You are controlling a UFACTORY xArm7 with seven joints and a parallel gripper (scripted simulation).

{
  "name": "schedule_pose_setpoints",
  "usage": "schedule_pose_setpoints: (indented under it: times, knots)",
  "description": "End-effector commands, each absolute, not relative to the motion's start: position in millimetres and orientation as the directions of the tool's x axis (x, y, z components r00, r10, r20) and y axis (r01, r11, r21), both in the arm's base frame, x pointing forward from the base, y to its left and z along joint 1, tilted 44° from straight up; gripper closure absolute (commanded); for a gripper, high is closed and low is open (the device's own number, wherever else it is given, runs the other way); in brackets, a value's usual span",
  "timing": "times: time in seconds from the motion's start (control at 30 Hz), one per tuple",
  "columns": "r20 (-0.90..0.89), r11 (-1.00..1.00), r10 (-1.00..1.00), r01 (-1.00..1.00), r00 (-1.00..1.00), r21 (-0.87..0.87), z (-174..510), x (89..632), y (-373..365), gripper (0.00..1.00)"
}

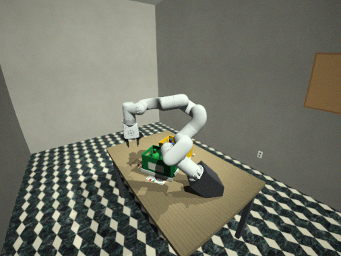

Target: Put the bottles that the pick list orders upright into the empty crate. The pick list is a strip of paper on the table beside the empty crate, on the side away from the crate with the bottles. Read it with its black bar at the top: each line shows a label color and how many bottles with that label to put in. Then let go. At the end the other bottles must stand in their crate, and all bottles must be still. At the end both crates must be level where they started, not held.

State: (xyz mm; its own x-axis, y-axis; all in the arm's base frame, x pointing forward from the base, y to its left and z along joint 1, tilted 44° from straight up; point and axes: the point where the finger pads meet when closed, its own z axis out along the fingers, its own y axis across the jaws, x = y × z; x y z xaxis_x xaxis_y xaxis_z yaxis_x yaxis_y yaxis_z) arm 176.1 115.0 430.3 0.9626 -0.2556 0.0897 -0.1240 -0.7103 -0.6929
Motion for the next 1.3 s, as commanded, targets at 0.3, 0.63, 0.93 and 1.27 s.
schedule_pose_setpoints:
  times: [0.3,0.63,0.93,1.27]
  knots:
    - [0.09,-0.709,-0.259,-0.126,0.962,-0.694,457.7,144.2,128.1,0.35]
    - [0.09,-0.709,-0.259,-0.126,0.962,-0.694,457.7,144.2,128.1,0.35]
    - [0.09,-0.709,-0.259,-0.126,0.962,-0.694,457.6,144.2,128.1,0.35]
    - [0.09,-0.709,-0.259,-0.126,0.962,-0.694,457.6,144.2,128.1,0.35]
